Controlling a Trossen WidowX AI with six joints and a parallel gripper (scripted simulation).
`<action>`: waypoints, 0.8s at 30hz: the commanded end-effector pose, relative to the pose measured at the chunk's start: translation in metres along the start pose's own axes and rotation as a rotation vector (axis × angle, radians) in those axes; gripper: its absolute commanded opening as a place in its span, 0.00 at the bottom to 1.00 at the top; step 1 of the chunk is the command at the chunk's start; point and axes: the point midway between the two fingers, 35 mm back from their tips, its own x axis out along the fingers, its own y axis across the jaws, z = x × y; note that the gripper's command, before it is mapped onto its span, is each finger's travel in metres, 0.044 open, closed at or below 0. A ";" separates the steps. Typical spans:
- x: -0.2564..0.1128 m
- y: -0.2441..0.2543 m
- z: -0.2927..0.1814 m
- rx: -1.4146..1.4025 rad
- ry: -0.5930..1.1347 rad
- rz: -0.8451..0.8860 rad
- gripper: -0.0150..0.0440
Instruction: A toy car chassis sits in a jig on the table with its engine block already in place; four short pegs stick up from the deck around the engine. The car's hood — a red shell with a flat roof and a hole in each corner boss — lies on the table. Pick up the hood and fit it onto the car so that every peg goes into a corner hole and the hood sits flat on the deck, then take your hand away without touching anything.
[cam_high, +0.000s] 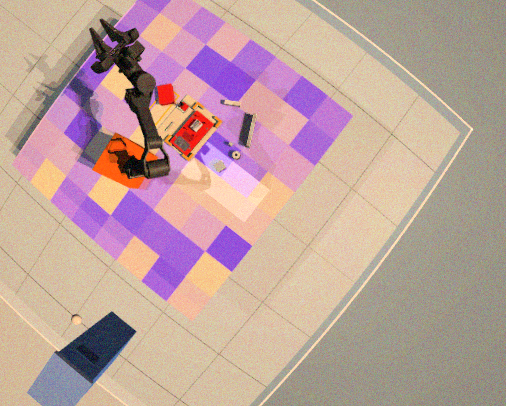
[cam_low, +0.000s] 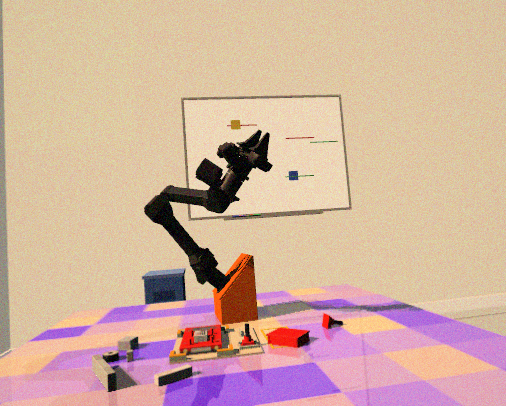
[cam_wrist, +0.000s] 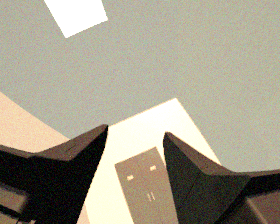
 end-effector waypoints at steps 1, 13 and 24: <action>0.000 -0.003 -0.001 0.003 0.003 -0.010 0.67; -0.033 -0.162 -0.094 0.109 0.316 -0.686 1.00; -0.161 -0.246 -0.186 0.059 0.930 -1.249 1.00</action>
